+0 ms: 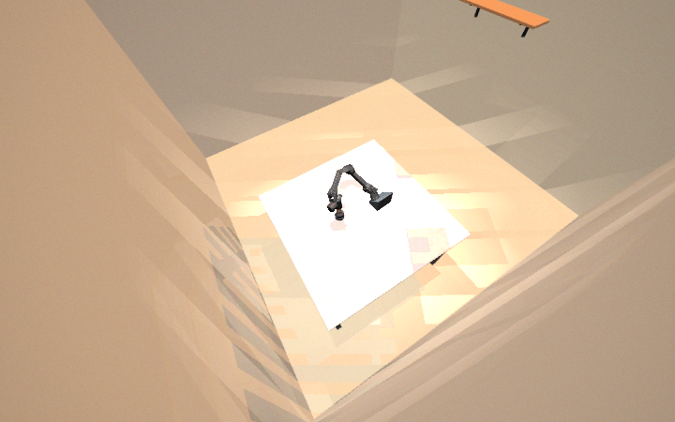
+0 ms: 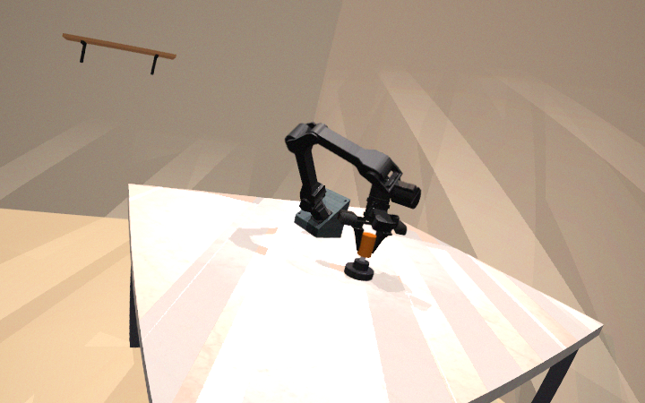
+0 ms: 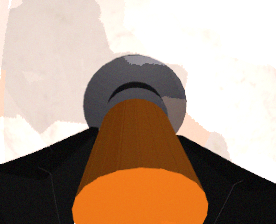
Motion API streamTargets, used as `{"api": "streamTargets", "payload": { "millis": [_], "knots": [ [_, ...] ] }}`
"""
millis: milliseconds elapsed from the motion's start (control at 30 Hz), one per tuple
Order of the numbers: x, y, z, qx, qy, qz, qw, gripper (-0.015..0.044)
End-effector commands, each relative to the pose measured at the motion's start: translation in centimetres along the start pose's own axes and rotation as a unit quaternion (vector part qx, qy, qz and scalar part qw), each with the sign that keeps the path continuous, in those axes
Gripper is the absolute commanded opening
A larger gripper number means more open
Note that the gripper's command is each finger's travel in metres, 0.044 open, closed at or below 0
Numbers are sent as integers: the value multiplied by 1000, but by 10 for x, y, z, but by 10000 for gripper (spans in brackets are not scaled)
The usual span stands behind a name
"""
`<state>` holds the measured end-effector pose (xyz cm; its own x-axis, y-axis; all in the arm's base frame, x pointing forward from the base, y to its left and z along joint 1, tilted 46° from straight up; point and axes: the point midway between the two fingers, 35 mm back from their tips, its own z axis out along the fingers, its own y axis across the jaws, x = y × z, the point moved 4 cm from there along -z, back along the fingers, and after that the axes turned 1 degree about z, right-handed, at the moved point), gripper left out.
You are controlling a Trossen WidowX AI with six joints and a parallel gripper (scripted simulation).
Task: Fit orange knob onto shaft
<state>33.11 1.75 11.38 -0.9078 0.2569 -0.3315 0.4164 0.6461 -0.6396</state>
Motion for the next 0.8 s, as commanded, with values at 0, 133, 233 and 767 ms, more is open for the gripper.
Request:
{"api": "streamTargets", "payload": {
  "millis": [0,133,233,767],
  "knots": [
    [-1,-2,-3,-1,1,0,1000,0],
    [-1,-2,-4,-1,1,13,1000,0],
    [-1,-1,-4,-1,1,63,998,0],
    [0,-1,-1,-1,1,105,994,0]
  ]
}}
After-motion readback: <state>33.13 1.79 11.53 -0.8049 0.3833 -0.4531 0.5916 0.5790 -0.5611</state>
